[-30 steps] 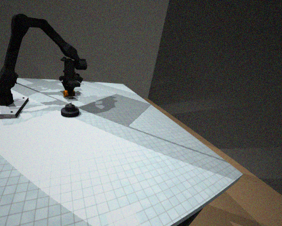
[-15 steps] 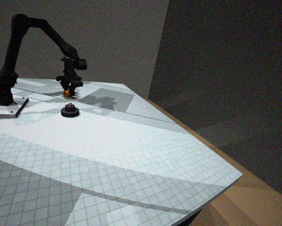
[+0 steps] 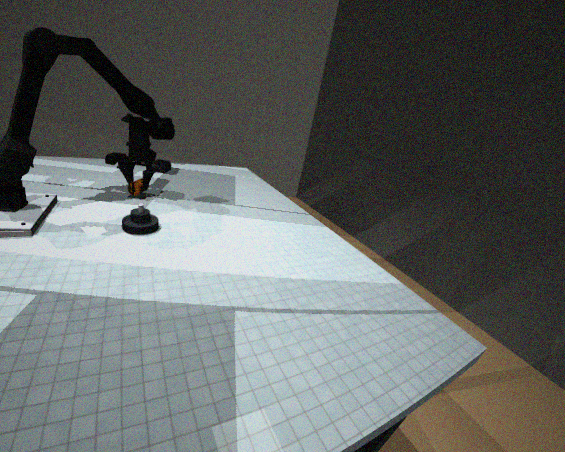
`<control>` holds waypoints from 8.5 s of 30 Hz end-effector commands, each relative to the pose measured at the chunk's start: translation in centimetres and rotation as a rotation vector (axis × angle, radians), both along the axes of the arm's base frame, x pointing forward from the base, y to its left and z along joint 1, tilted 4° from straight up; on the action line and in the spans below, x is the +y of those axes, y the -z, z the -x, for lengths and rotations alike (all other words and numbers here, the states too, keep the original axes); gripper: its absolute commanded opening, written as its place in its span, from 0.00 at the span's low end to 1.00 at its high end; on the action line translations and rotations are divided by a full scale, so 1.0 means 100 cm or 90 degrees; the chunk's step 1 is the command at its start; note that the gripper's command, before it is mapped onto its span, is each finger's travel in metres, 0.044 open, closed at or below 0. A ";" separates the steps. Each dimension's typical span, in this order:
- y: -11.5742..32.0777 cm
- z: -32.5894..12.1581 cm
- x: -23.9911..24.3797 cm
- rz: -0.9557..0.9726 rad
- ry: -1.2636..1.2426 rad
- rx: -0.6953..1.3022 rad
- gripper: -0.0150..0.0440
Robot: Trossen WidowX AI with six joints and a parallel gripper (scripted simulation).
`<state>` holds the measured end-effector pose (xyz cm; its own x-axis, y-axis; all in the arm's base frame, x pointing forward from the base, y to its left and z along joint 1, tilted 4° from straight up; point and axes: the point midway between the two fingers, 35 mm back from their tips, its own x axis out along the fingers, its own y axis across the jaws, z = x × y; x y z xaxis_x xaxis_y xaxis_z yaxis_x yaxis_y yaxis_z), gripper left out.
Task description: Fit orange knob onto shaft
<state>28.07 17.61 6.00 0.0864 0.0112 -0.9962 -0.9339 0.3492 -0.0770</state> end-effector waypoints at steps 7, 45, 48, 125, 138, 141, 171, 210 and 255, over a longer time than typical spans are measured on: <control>0.004 -0.002 0.001 -0.002 -0.030 -0.005 0.56; 0.008 -0.003 0.001 -0.002 -0.026 -0.007 0.87; 0.008 -0.003 0.001 -0.002 -0.026 -0.007 1.00; 0.011 -0.008 0.015 -0.002 -0.030 -0.005 0.69; 0.011 -0.008 0.015 -0.002 -0.030 -0.005 0.62; 0.011 -0.008 0.015 -0.002 -0.030 -0.005 0.58; -0.002 -0.001 -0.005 -0.230 -0.049 -0.088 0.56; -0.002 0.011 -0.041 -0.571 -0.077 -0.208 0.56; 0.009 0.017 -0.064 -0.800 -0.093 -0.290 0.69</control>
